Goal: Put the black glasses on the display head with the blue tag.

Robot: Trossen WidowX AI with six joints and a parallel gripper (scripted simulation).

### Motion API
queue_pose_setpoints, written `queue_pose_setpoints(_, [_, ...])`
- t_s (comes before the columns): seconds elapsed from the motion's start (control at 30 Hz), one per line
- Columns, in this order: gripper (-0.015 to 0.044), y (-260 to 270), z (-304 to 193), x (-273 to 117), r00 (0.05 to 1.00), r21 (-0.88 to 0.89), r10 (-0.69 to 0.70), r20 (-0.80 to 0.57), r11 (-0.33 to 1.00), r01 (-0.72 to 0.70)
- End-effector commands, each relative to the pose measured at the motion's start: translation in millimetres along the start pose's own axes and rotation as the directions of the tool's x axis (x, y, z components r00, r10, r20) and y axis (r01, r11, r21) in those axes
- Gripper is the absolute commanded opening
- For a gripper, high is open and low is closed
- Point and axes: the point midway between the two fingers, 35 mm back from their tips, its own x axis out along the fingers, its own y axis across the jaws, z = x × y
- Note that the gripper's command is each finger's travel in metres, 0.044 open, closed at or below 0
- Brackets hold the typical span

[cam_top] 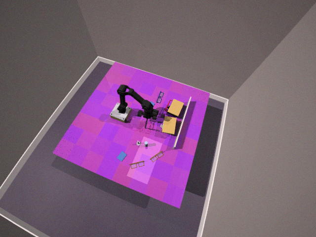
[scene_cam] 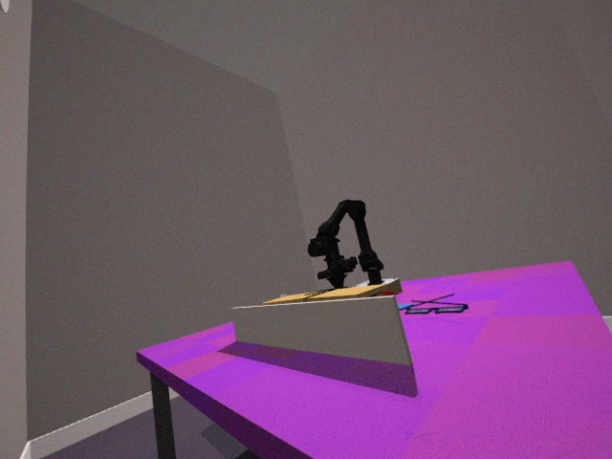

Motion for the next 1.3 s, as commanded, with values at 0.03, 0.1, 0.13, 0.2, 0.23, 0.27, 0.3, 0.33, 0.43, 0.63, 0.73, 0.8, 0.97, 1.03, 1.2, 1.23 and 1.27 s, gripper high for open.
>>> queue_pose_setpoints(0.03, [0.0000,-8,-1,0,1.000,0.003,-0.002,-0.008,1.000,0.002])
queue_pose_setpoints(0.1, [0.0000,-11,-1,0,1.000,0.003,-0.002,-0.008,1.000,0.002])
queue_pose_setpoints(0.13, [0.0000,-12,-1,0,1.000,0.003,-0.002,-0.008,1.000,0.002])
queue_pose_setpoints(0.2, [0.0000,-15,-1,0,1.000,0.003,-0.002,-0.008,1.000,0.002])
queue_pose_setpoints(0.23, [0.0000,-17,-1,0,1.000,0.003,-0.002,-0.008,1.000,0.003])
queue_pose_setpoints(0.27, [0.0000,-18,-1,0,1.000,0.003,-0.003,-0.008,1.000,0.003])
queue_pose_setpoints(0.3, [0.0000,-20,-1,0,1.000,0.003,-0.003,-0.008,1.000,0.003])
queue_pose_setpoints(0.33, [0.0000,-21,-1,0,1.000,0.003,-0.003,-0.008,1.000,0.003])
queue_pose_setpoints(0.43, [0.0000,-26,-1,0,1.000,0.003,-0.003,-0.008,1.000,0.003])
queue_pose_setpoints(0.63, [0.0000,-35,-1,0,1.000,0.003,-0.004,-0.008,1.000,0.004])
queue_pose_setpoints(0.73, [0.0000,-39,-1,0,1.000,0.003,-0.005,-0.008,1.000,0.005])
queue_pose_setpoints(0.8, [0.0000,-42,-1,0,1.000,0.003,-0.005,-0.008,1.000,0.005])
queue_pose_setpoints(0.97, [0.0000,-49,-1,0,1.000,0.003,-0.006,-0.008,1.000,0.006])
queue_pose_setpoints(1.03, [0.0000,-52,-1,0,1.000,0.002,-0.006,-0.008,1.000,0.006])
queue_pose_setpoints(1.2, [0.0000,-60,-1,0,1.000,0.002,-0.007,-0.008,1.000,0.007])
queue_pose_setpoints(1.23, [0.0000,-61,-1,0,1.000,0.002,-0.007,-0.008,1.000,0.007])
queue_pose_setpoints(1.27, [0.0000,-63,-1,0,1.000,0.002,-0.007,-0.008,1.000,0.007])
